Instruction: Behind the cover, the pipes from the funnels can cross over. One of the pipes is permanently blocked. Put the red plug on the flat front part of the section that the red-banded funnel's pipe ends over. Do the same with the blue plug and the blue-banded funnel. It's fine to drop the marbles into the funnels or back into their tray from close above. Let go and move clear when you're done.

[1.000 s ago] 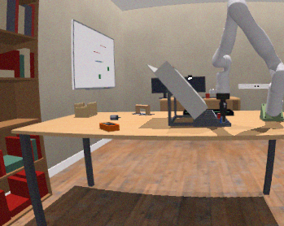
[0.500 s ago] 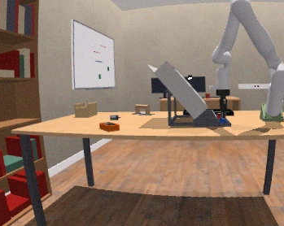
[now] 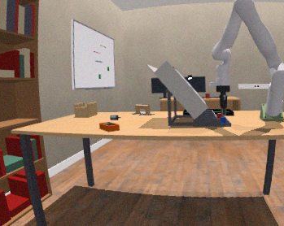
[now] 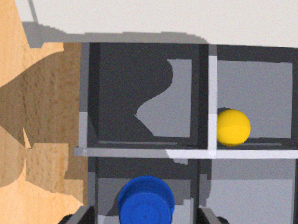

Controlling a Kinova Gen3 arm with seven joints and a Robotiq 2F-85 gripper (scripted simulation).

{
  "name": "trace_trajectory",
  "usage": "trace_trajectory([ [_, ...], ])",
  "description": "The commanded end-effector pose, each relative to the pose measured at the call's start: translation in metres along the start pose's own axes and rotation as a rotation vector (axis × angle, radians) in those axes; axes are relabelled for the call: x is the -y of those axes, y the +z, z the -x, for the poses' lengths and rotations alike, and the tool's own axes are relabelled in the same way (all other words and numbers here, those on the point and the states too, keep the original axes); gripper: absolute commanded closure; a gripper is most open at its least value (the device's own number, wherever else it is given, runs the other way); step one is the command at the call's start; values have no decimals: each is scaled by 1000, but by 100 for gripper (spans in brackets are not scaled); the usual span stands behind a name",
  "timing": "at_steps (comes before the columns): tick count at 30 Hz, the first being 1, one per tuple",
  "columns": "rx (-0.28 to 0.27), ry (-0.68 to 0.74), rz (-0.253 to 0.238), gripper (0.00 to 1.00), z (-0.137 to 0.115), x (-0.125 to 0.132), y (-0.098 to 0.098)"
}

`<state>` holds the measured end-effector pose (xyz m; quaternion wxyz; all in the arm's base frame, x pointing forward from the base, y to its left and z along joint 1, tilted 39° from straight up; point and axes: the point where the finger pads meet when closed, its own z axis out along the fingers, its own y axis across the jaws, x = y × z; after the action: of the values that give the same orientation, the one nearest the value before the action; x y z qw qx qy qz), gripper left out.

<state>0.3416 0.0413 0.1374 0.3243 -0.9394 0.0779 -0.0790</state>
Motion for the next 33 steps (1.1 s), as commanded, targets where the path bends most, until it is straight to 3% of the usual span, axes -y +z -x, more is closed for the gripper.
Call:
trace_trajectory([
  [1,-3,-1,0,35,-1,0,-1],
  [8,-3,-1,0,35,-1,0,-1],
  [9,-3,-1,0,35,-1,0,-21],
  [25,-3,-1,0,35,-1,0,-21],
  [26,-2,-1,0,35,-1,0,-41],
  [33,-2,-1,0,35,-1,0,-41],
])
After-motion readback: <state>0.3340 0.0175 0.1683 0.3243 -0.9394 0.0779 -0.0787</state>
